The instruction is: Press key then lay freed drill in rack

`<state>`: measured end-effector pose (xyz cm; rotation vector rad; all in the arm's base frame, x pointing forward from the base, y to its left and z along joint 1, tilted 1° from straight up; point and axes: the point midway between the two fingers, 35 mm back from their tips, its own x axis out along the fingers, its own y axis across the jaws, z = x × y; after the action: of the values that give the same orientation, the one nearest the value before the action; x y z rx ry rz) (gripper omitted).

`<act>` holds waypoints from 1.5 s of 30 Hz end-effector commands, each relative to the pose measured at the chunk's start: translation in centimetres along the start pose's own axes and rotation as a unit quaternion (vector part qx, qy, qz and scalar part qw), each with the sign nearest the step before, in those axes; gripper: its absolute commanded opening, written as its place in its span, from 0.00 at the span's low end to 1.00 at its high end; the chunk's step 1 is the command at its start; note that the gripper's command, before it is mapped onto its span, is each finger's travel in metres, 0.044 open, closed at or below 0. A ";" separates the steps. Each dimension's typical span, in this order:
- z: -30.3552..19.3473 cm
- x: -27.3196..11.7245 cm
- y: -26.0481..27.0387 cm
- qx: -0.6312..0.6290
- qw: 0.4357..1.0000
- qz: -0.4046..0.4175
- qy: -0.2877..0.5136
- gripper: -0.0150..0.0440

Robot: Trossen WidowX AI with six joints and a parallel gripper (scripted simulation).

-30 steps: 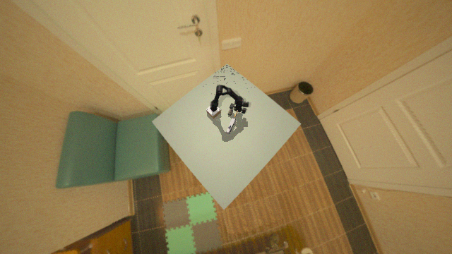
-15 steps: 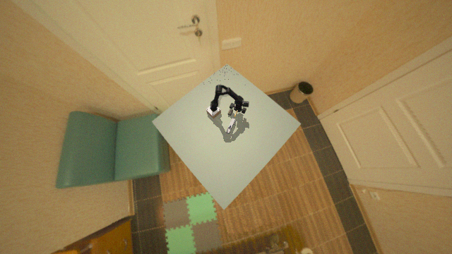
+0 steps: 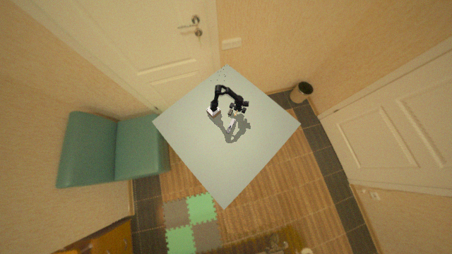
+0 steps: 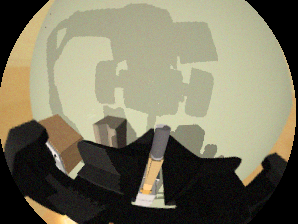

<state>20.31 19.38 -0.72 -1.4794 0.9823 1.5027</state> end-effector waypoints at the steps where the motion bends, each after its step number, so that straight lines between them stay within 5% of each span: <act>1: 0.0 -0.3 0.0 -0.001 1.000 -0.001 -0.001 0.25; 45: 0.1 -2.1 1.2 -0.001 1.000 -0.001 -0.001 0.25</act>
<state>19.70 18.98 1.31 -1.4809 0.9835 1.5054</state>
